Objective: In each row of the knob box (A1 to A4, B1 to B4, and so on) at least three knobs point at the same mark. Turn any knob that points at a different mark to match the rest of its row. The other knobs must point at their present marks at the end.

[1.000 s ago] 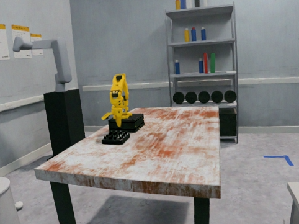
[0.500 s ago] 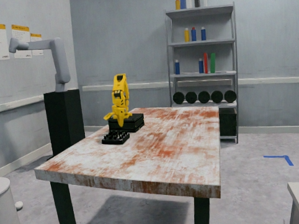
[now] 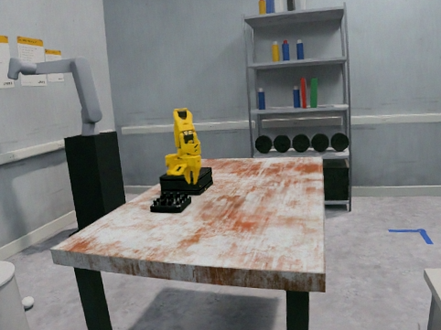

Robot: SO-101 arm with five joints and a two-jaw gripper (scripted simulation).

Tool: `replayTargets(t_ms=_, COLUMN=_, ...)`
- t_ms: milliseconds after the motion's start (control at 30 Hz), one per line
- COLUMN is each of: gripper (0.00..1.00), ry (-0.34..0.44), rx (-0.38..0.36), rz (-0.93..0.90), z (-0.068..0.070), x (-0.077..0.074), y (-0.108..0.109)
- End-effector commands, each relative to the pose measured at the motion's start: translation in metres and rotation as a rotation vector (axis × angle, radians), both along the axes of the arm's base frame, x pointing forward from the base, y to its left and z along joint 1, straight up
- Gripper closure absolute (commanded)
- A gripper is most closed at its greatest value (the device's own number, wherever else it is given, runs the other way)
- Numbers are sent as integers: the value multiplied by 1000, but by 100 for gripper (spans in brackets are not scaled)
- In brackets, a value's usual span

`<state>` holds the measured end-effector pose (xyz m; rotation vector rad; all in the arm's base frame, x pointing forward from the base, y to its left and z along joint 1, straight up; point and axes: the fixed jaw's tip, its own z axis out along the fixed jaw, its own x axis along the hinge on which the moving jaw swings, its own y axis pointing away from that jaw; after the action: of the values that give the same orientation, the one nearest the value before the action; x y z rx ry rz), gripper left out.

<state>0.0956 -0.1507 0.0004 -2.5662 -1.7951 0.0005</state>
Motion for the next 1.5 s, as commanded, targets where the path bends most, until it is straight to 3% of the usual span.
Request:
replayTargets(t_ms=0, gripper=85, ry=-7, rx=-8, rz=145, z=4, x=18, y=7)
replayTargets(t_ms=33, gripper=85, ry=-7, rx=-8, rz=145, z=4, x=18, y=7)
replayTargets(t_ms=300, gripper=80, ry=-8, rx=-5, rz=634, z=10, x=61, y=49)
replayTargets(t_ms=533, gripper=77, ry=-8, rx=-3, rz=974, z=14, x=83, y=87)
replayTargets(t_ms=600, gripper=77, ry=-8, rx=-3, rz=974, z=14, x=83, y=87)
replayTargets(t_ms=700, gripper=75, ry=-8, rx=-2, rz=1182, z=17, x=91, y=112)
replayTargets(t_ms=1100, gripper=69, ry=-8, rx=3, rz=1785, z=24, x=95, y=189)
replayTargets(t_ms=1167, gripper=69, ry=-8, rx=3, rz=1785, z=24, x=95, y=189)
replayTargets(t_ms=1467, gripper=65, ry=-7, rx=7, rz=2284, z=30, x=74, y=250)
